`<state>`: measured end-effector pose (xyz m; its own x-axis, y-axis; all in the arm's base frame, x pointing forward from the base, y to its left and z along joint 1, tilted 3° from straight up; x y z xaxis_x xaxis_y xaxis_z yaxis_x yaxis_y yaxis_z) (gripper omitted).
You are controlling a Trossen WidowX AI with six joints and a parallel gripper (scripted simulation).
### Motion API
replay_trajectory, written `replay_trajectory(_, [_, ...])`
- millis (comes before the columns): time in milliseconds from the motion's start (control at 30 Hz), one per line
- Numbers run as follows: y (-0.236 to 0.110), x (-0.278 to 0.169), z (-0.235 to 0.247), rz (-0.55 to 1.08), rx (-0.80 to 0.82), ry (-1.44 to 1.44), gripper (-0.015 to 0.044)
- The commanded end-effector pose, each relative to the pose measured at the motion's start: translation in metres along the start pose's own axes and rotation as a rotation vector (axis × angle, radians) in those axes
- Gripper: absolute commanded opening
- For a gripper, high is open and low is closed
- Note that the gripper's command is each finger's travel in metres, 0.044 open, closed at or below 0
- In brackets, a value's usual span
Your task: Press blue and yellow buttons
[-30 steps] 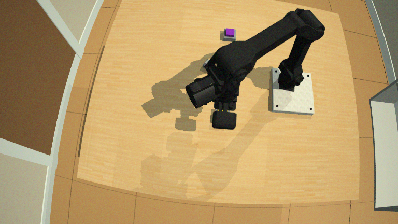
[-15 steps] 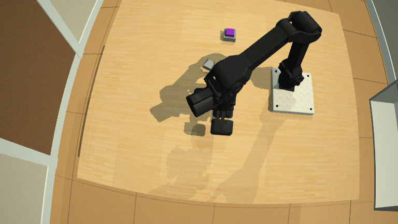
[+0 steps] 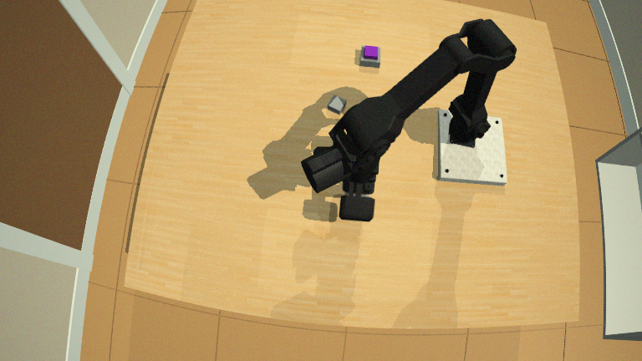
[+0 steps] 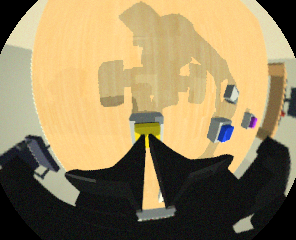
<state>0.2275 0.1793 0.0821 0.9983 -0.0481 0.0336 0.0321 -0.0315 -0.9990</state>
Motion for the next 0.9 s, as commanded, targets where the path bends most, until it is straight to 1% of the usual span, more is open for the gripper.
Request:
replay_trajectory(0, [0.011, -0.003, -0.002, 0.015, -0.011, -0.002, 0.002])
replay_trajectory(767, [0.012, -0.003, -0.002, 0.015, -0.011, -0.002, 0.002])
replay_trajectory(867, [-0.013, -0.001, -0.001, 0.011, -0.008, -0.001, 0.002])
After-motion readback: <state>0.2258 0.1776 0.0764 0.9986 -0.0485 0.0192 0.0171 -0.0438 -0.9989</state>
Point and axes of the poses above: the point midway between the two fingers, 35 mm back from their tips, its own y axis out along the fingers, its own z axis across the jaws, x = y × z, the point moved 3 cm from there along -y, back along the fingers, and after that the axes turned 8 degrees about y, right-handed, at the moved point
